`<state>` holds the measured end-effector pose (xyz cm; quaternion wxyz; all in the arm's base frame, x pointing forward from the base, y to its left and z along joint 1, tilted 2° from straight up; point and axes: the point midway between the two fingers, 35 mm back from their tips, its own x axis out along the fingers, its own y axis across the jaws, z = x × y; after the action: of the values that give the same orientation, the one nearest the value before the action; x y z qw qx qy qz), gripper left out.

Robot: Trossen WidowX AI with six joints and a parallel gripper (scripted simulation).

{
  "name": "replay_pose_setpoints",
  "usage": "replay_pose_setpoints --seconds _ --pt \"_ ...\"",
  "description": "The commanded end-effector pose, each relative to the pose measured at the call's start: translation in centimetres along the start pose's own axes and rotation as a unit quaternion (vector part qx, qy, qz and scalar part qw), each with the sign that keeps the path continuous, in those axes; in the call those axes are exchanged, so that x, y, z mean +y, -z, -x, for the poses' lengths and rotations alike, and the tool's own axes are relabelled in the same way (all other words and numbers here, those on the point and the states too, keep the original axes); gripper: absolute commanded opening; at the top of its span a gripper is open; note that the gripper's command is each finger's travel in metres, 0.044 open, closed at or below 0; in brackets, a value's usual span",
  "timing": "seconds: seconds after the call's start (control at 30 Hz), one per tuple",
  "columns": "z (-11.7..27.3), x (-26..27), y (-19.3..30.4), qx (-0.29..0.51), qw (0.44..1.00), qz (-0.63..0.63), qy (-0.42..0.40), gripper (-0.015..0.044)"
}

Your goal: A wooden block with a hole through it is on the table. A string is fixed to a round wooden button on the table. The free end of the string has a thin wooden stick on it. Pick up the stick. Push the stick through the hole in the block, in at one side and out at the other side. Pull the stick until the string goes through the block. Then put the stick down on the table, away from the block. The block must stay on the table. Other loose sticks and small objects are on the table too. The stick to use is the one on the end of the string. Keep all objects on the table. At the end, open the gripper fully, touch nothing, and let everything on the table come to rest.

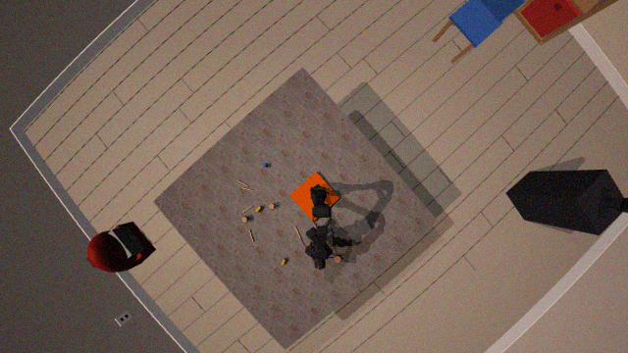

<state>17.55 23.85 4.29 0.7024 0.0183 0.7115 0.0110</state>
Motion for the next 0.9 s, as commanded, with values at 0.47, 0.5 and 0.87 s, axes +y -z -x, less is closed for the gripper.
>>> replay_pose_setpoints --seconds 0.47,0.5,0.87 --pt "1.1 0.0 0.0 -0.003 1.000 0.000 -0.001 0.0000" --pt "1.1 0.0 0.1 -0.009 1.000 0.000 0.000 0.0000" --pt "0.7 0.0 1.2 -0.106 0.994 0.001 0.001 0.0000"
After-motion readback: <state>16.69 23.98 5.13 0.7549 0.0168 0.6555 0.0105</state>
